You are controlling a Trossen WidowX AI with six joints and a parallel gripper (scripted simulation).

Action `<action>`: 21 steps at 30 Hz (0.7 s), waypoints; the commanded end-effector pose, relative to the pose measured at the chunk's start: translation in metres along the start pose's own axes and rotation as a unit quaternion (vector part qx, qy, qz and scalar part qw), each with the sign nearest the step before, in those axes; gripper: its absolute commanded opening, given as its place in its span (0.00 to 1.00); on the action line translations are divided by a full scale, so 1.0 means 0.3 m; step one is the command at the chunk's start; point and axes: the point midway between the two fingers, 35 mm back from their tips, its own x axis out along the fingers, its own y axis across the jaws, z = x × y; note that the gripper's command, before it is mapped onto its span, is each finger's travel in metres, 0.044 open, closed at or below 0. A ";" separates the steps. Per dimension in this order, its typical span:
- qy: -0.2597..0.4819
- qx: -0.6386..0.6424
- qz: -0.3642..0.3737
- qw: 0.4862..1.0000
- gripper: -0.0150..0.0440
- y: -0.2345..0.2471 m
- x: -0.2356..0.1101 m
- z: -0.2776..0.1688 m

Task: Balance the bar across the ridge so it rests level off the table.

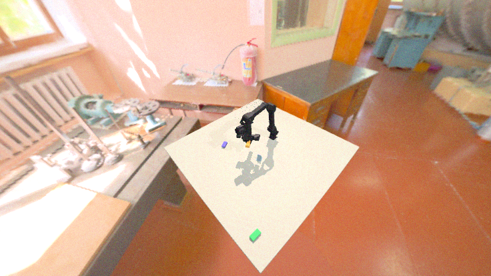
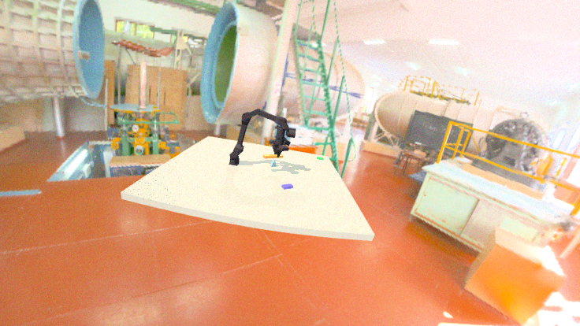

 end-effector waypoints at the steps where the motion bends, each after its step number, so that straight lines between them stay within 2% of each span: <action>1: 0.001 0.011 -0.001 1.000 0.25 0.033 -0.001 0.040; 21: -0.001 0.055 0.002 0.998 0.25 0.223 0.001 0.196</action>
